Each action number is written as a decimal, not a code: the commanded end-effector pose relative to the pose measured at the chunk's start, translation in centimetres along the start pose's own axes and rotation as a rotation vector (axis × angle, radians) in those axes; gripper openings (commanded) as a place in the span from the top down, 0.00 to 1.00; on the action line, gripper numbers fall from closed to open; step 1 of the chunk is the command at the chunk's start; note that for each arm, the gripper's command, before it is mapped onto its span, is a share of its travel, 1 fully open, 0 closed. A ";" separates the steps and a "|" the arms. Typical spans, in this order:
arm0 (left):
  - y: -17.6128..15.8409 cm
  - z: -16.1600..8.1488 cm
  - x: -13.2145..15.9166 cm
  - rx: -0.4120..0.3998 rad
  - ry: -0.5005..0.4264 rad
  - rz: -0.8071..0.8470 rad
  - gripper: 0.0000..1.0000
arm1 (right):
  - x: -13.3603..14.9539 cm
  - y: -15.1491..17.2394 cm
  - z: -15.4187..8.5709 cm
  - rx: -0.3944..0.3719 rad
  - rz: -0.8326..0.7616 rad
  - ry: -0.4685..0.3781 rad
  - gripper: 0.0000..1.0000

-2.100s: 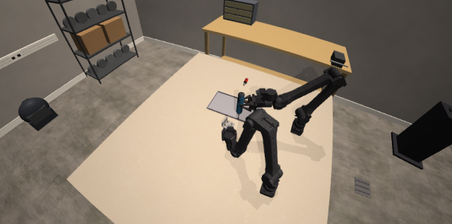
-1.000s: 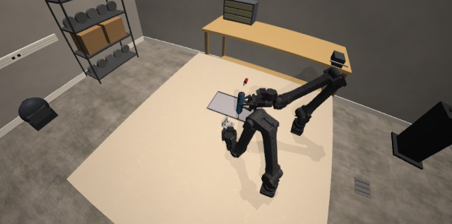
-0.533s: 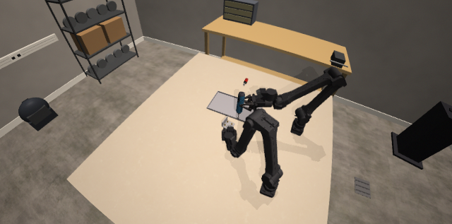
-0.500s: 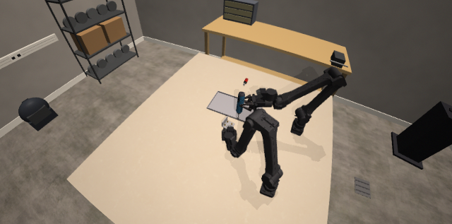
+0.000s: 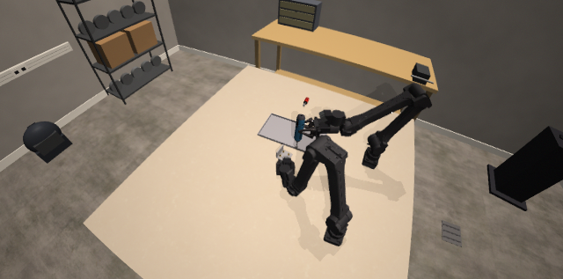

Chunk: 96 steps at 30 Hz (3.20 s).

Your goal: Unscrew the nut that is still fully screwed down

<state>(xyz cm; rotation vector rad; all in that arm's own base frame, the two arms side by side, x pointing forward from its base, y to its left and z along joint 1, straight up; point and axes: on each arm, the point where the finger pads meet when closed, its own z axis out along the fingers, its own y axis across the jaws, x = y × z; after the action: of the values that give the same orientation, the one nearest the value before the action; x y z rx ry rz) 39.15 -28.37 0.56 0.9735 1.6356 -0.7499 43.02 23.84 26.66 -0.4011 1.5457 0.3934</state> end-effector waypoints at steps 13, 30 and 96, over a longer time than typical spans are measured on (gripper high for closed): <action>-0.4 0.2 -1.5 0.006 -0.037 0.026 0.41 | -7.6 -0.6 1.6 0.009 0.011 -0.165 0.58; -0.4 0.2 -1.5 0.006 -0.037 0.026 0.41 | -7.7 -0.6 1.8 0.009 0.012 -0.166 0.58; -0.4 0.2 -1.5 0.006 -0.037 0.026 0.41 | -6.9 -0.6 6.5 0.008 0.012 -0.147 0.58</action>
<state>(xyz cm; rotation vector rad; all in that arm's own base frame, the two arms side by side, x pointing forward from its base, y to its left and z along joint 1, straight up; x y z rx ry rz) 39.15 -28.37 0.56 0.9735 1.6356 -0.7499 46.63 25.85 26.72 -0.4004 1.5468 0.3946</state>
